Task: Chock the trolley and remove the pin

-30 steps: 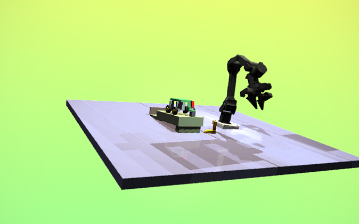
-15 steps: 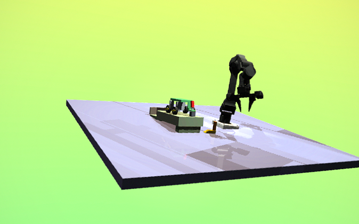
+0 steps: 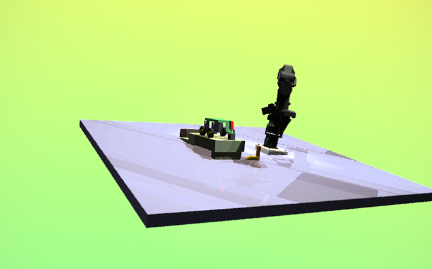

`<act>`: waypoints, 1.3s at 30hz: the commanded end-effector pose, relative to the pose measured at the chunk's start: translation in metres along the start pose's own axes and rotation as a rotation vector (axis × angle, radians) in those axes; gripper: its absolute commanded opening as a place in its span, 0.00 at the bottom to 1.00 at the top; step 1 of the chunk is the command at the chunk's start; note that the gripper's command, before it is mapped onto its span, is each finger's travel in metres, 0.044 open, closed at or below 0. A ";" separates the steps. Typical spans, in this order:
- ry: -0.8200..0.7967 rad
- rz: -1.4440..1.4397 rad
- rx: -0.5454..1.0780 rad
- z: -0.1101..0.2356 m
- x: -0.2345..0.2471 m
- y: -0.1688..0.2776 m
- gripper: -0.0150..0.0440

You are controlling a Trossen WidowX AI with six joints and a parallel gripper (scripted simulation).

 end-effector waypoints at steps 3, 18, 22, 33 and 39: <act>0.074 -0.412 -0.040 -0.001 -0.010 -0.022 0.58; 0.211 -1.349 -0.191 0.002 -0.041 -0.066 0.58; 0.222 -1.441 -0.212 0.002 -0.044 -0.070 0.58; 0.222 -1.441 -0.211 -0.006 -0.046 -0.069 0.58; 0.222 -1.441 -0.211 -0.024 -0.050 -0.070 0.58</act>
Point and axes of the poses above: the point midway between the two fingers, 35 mm back from their tips, its own z axis back along the fingers, its own x axis across the jaws, y = z × x, the point moved 5 cm from there along z, back along the fingers, and after that the axes turned 13 degrees about -z, right-handed, at the moved point
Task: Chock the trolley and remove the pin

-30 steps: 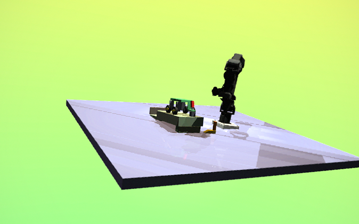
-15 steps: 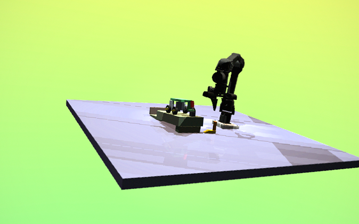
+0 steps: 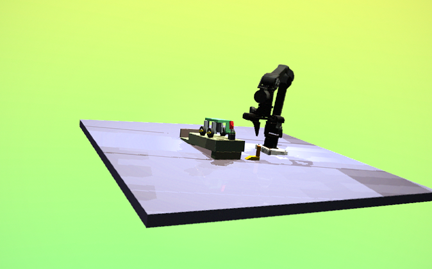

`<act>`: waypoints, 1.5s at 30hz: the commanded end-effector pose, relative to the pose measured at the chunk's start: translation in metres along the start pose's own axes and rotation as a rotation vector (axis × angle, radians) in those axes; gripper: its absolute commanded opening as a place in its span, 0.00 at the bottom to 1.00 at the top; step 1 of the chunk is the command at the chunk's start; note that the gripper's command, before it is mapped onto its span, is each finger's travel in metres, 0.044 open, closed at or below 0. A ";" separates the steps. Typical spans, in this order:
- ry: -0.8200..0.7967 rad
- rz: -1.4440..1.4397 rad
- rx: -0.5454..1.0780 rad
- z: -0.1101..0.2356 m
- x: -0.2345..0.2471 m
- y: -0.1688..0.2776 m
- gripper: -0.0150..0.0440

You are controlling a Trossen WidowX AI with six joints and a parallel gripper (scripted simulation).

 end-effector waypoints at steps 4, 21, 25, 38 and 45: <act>0.000 -0.007 -0.010 -0.023 0.000 -0.002 0.58; 0.000 -0.007 -0.010 -0.044 0.000 -0.002 0.58; 0.000 -0.007 -0.010 -0.051 0.000 -0.003 0.58; 0.000 -0.007 -0.010 -0.060 0.000 -0.003 0.58; 0.000 -0.007 -0.010 -0.068 0.000 -0.003 0.58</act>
Point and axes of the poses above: the point midway between the two fingers, 35 mm back from their tips, its own z axis back along the fingers, its own x axis across the jaws, y = z × x, the point moved 5 cm from there along z, back along the fingers, and after that the axes turned 13 degrees about -z, right-handed, at the moved point
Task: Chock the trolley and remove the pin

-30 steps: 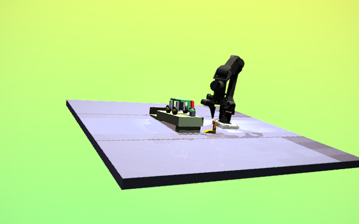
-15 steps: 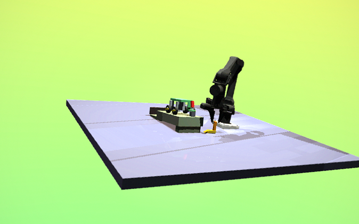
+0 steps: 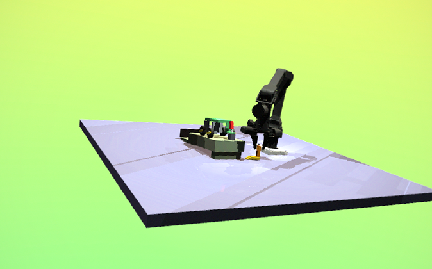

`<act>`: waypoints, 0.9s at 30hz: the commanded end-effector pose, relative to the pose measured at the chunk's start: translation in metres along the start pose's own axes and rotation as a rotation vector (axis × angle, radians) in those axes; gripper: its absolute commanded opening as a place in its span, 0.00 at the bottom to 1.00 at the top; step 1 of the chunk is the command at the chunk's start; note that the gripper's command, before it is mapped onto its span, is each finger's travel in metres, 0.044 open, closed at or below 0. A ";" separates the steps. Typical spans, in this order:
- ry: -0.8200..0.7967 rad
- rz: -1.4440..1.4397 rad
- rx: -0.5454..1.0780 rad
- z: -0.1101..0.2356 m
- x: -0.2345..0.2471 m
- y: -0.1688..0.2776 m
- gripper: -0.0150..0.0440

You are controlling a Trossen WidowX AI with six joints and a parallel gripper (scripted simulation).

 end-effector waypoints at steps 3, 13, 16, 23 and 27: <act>0.000 -0.006 -0.010 -0.011 0.000 -0.002 0.58; 0.000 -0.006 -0.010 -0.023 -0.001 -0.002 0.58; 0.000 -0.006 -0.010 -0.023 -0.001 -0.002 0.58; 0.002 0.000 -0.003 -0.021 0.000 -0.001 0.33; 0.002 0.000 -0.003 -0.021 0.000 -0.001 0.29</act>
Point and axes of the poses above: the point midway between the two fingers, 35 mm back from their tips, its own z axis back along the fingers, its own x axis across the jaws, y = z × x, the point moved 5 cm from there along z, back along the fingers, and after that the axes turned 13 degrees about -z, right-handed, at the moved point
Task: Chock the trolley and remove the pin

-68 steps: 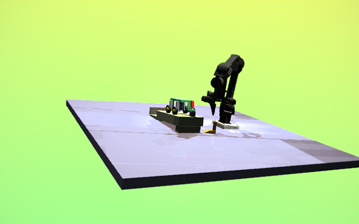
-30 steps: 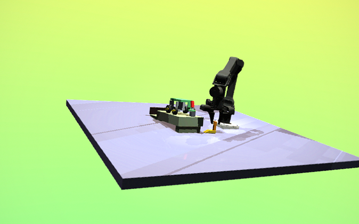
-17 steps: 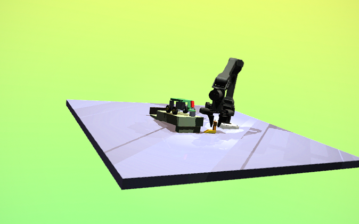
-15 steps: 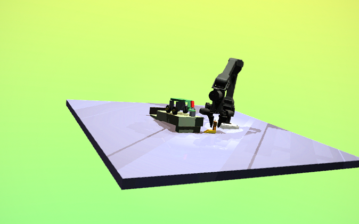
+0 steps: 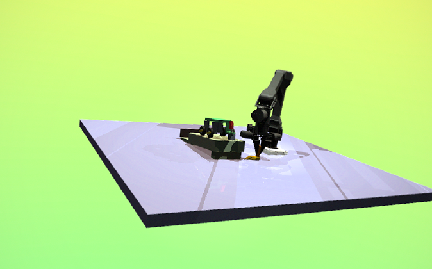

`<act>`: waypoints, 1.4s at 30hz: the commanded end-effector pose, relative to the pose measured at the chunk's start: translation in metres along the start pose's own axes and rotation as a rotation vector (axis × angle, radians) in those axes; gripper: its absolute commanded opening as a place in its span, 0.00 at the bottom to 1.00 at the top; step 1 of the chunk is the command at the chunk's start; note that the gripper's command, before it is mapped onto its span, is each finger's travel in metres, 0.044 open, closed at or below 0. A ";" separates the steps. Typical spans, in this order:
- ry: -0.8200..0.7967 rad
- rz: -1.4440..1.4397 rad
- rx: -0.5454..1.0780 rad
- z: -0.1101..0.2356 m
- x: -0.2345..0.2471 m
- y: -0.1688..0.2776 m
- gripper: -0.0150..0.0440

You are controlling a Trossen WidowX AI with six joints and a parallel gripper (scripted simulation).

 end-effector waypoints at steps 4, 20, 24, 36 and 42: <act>-0.001 -0.001 0.000 0.003 0.000 0.000 0.25; -0.002 -0.005 -0.006 0.056 -0.002 -0.001 0.25; -0.002 -0.005 -0.006 0.068 -0.003 -0.001 0.25; -0.002 -0.005 -0.006 0.103 -0.003 -0.001 0.25; -0.002 -0.005 -0.006 0.121 -0.002 -0.001 0.25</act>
Point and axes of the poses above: the point midway between the two fingers, 35 mm back from their tips, its own z axis back along the fingers, its own x axis across the jaws, y = z × x, the point moved 5 cm from there along z, back along the fingers, and after that the axes turned 13 degrees about -z, right-handed, at the moved point
